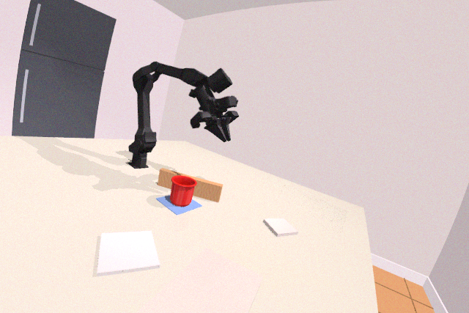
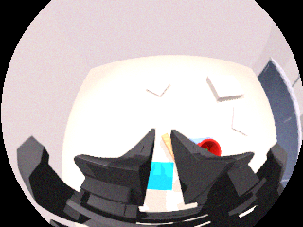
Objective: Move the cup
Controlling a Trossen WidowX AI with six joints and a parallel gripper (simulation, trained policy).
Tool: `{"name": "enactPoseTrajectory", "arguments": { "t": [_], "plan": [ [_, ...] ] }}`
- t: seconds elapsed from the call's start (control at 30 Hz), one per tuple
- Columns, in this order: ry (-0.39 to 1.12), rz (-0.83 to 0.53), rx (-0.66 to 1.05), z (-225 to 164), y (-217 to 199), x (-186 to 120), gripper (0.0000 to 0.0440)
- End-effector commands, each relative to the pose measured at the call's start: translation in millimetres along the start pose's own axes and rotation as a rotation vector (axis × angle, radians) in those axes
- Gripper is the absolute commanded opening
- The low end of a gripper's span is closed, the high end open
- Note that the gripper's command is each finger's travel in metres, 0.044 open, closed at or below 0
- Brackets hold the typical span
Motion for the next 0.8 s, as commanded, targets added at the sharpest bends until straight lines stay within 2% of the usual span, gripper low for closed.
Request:
{"name": "enactPoseTrajectory", "arguments": {
  "t": [0.0, 0.77],
  "plan": [
    [0.057, -0.027, 0.000, 0.0, 2.3, 3.5, 0.0093],
    [0.366, -0.178, -0.075, -5.4, -8.6, 28.6, 0.0115]
  ]
}}
Point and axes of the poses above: the point midway between the two fingers, 35 mm back from their tips, its own x axis out along the fingers, its own y axis across the jaws, z = x × y, the point moved 5 cm from there along -x, back along the fingers, and after that the axes turned 7 degrees about x, right-handed, at the moved point
